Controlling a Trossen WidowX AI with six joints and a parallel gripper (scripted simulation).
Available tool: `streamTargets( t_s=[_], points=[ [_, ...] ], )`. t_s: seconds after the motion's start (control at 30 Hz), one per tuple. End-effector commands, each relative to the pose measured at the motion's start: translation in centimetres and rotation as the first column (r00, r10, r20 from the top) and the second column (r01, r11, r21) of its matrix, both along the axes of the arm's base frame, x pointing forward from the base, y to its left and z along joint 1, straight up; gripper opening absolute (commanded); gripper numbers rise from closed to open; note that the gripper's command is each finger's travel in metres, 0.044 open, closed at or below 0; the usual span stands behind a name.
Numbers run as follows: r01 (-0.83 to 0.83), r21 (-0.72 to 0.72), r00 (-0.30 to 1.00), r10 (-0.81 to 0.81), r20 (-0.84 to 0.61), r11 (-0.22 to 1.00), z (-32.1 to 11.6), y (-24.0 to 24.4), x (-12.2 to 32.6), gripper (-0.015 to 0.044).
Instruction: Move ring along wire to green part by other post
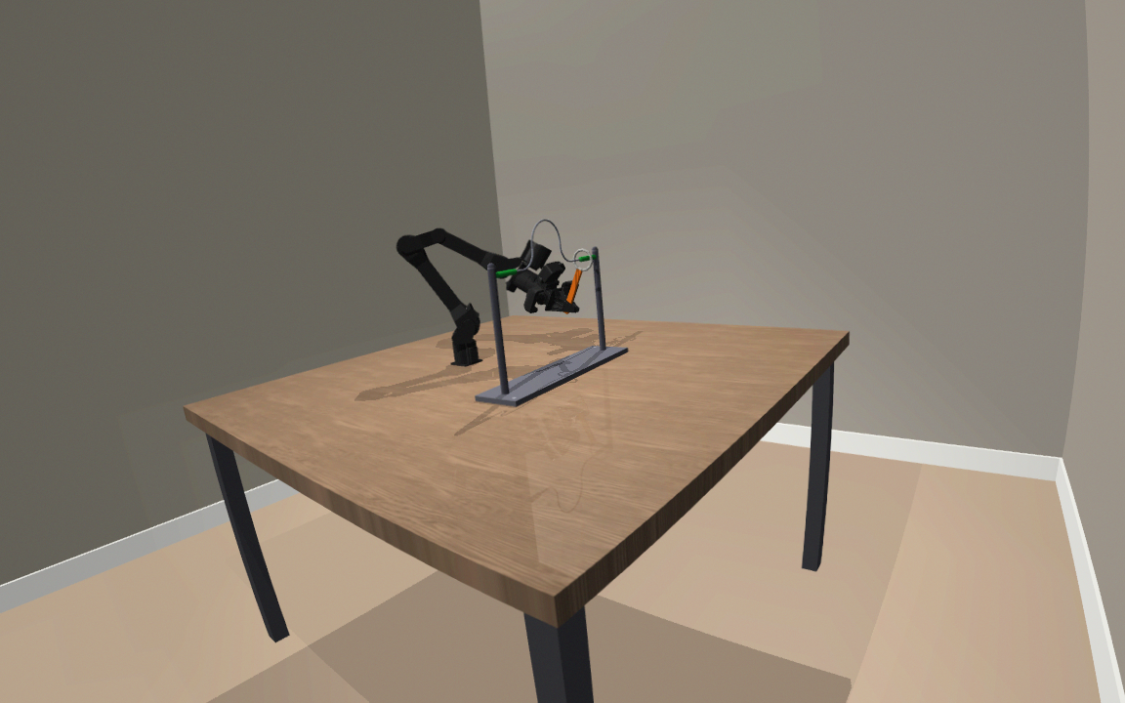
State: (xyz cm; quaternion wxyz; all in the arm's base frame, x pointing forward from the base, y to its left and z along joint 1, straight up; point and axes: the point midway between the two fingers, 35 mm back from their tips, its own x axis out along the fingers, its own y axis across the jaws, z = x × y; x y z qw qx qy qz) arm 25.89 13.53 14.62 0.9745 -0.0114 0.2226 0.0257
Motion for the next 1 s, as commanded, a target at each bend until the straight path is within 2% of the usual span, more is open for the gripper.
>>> streamTargets(
  t_s=[0.0,0.97],
  points=[
    [0.007,0.007,1.000,-0.007,0.006,1.000,0.2,0.4,0.1,-0.0150],
    [0.008,0.007,1.000,-0.008,0.007,1.000,-1.5,0.8,0.1,-0.0150]
  ],
)
